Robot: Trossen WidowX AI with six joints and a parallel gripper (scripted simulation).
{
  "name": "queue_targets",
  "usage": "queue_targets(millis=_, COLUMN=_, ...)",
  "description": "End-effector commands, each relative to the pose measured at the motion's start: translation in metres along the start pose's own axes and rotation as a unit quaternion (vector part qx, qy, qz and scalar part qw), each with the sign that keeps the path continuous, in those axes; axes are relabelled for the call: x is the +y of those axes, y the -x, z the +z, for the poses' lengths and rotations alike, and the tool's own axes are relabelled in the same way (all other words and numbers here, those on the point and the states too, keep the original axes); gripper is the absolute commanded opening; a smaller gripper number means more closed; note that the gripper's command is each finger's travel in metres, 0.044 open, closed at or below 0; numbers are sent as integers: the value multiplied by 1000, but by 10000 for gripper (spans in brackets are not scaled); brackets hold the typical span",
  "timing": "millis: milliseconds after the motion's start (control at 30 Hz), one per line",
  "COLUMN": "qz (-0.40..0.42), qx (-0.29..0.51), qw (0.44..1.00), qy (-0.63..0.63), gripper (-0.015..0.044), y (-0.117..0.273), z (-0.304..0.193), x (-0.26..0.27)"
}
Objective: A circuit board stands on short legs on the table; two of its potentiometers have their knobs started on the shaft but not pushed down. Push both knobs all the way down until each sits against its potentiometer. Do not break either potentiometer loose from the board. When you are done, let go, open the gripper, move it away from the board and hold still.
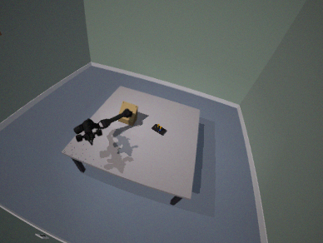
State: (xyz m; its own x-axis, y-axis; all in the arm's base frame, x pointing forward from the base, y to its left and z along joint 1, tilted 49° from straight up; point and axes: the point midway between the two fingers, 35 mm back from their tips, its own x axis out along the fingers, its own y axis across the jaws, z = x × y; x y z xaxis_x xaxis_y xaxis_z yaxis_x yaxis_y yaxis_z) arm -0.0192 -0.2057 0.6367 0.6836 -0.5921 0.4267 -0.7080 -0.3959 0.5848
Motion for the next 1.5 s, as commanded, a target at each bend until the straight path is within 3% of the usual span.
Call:
queue_targets(millis=0, qz=-6, qx=15, qw=999, qy=36, gripper=0, y=-2, z=-15, x=-13)
queue_targets(millis=300, qz=-38, qx=44, qw=986, qy=159, gripper=0, y=-10, z=-79, x=-78)
queue_targets(millis=767, qz=-112, qx=84, qw=925, qy=353, gripper=0, y=-24, z=-155, x=-228)
queue_targets(millis=1067, qz=-178, qx=92, qw=870, qy=451, gripper=0, y=-29, z=-167, x=-333)
queue_targets(millis=1467, qz=-259, qx=94, qw=770, qy=576, gripper=0, y=-32, z=-145, x=-451)
